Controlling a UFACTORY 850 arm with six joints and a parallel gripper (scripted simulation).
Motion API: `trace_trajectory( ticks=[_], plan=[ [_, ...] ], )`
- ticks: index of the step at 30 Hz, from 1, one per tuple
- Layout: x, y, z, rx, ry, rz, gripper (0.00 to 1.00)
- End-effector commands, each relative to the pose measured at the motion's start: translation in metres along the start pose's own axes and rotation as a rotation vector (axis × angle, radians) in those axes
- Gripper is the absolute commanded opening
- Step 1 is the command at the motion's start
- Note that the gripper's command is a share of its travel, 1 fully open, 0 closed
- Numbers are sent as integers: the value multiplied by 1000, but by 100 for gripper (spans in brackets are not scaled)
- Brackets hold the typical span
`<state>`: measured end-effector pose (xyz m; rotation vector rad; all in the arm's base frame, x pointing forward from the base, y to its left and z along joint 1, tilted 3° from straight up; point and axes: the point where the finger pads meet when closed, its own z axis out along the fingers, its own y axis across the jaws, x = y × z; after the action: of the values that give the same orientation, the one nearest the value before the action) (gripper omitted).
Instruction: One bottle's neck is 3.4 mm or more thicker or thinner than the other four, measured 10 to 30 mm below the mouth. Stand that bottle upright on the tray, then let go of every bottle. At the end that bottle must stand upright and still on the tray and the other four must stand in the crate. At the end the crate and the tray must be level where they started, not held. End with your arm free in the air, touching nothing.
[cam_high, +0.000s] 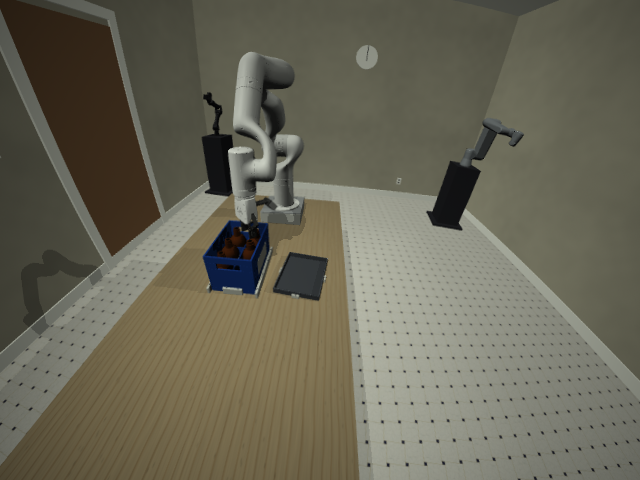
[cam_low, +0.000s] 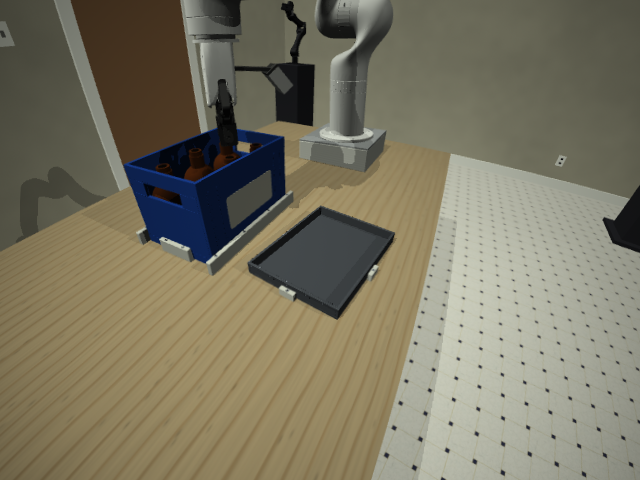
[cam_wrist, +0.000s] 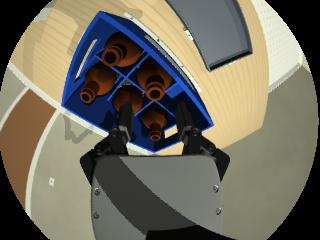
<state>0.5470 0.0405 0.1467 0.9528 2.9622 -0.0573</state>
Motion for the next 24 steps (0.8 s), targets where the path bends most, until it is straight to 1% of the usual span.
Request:
trace_trajectory(
  ticks=[1, 13, 24],
  plan=[
    [-1, 1, 5, -1, -2, 0, 65],
    [-1, 1, 13, -1, -2, 0, 65],
    [-1, 1, 15, -1, -2, 0, 65]
  ],
)
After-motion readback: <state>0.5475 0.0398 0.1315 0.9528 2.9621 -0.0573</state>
